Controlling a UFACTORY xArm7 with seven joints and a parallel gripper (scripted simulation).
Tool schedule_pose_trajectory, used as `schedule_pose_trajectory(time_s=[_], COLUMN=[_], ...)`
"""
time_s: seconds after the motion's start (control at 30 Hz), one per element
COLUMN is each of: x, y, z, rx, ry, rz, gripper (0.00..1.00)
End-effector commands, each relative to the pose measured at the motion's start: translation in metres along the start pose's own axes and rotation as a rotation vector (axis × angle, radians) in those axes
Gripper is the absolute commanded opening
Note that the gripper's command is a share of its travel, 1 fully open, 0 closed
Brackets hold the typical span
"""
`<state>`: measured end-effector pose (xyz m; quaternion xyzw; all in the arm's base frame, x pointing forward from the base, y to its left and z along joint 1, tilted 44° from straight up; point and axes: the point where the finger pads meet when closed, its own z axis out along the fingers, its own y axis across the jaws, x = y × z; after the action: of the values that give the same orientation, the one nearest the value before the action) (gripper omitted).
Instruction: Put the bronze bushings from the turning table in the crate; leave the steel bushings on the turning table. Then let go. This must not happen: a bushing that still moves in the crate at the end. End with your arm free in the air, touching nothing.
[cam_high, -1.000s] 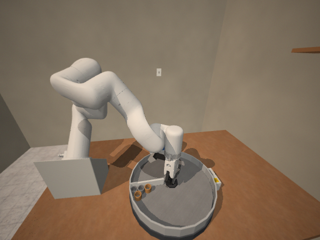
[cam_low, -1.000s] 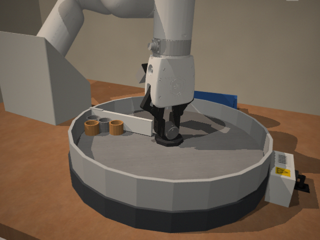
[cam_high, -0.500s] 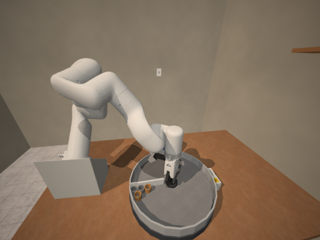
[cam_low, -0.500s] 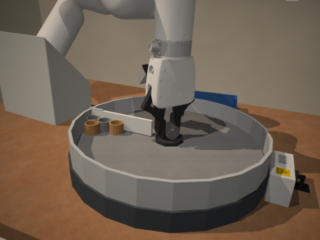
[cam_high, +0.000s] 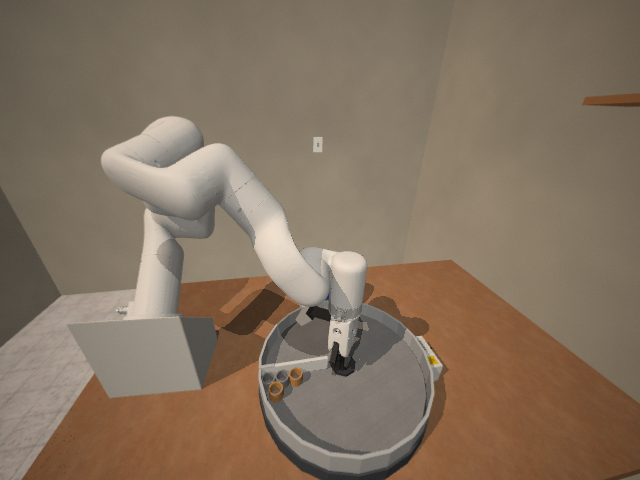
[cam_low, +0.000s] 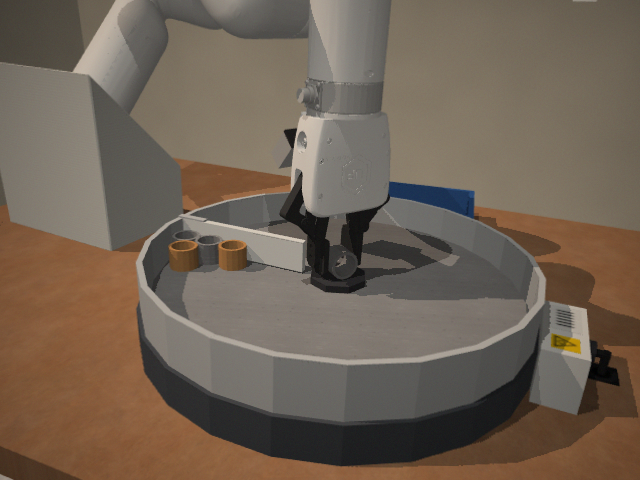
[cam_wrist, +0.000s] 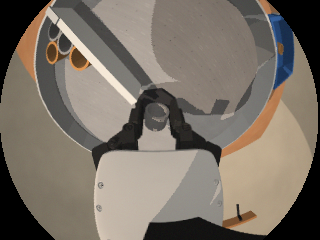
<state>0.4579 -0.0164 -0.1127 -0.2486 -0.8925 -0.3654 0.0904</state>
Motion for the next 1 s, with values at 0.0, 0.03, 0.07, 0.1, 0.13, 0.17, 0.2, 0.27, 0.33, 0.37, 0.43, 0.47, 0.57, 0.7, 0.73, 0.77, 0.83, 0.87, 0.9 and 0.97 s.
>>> schedule_pose_trajectory(time_s=[0.0, 0.03, 0.07, 0.1, 0.13, 0.17, 0.2, 0.27, 0.33, 0.37, 0.43, 0.47, 0.57, 0.7, 0.73, 0.77, 0.83, 0.87, 0.9, 0.97], x=[-0.002, -0.002, -0.002, -0.002, -0.002, -0.002, -0.002, -0.002, -0.002, -0.002, -0.002, -0.002, -0.002, -0.002, -0.002, -0.002, -0.002, -0.002, -0.0019, -0.0019], y=[-0.0003, -0.0003, -0.0003, -0.0003, -0.0003, -0.0003, -0.0003, -0.0003, -0.0003, -0.0003, -0.0003, -0.0003, -0.0003, -0.0003, -0.0003, -0.0003, -0.0003, -0.0003, -0.0003, -0.0003], z=[-0.0022, -0.0022, -0.0022, -0.0022, -0.0022, -0.0022, -0.0022, -0.0022, -0.0022, -0.0022, -0.0022, -0.0022, -0.0022, -0.0022, -0.0022, -0.0027, -0.0054, -0.0078, -0.0111, -0.0111], rx=[0.0, 0.0, 0.0, 0.0, 0.0, 0.0, 0.0, 0.0, 0.0, 0.0, 0.0, 0.0, 0.0, 0.0, 0.0, 0.0, 0.0, 0.0, 0.0, 0.0], ry=[-0.005, -0.005, -0.005, -0.005, -0.005, -0.005, -0.005, -0.005, -0.005, -0.005, -0.005, -0.005, -0.005, -0.005, -0.005, -0.005, -0.005, -0.005, -0.005, -0.005], rz=[0.001, 0.001, 0.001, 0.001, 0.001, 0.001, 0.001, 0.001, 0.001, 0.001, 0.001, 0.001, 0.001, 0.001, 0.001, 0.001, 0.001, 0.001, 0.001, 0.001], gripper=[0.41, 0.41, 0.41, 0.41, 0.41, 0.41, 0.41, 0.41, 0.41, 0.41, 0.41, 0.41, 0.41, 0.41, 0.41, 0.41, 0.41, 0.41, 0.41, 0.41])
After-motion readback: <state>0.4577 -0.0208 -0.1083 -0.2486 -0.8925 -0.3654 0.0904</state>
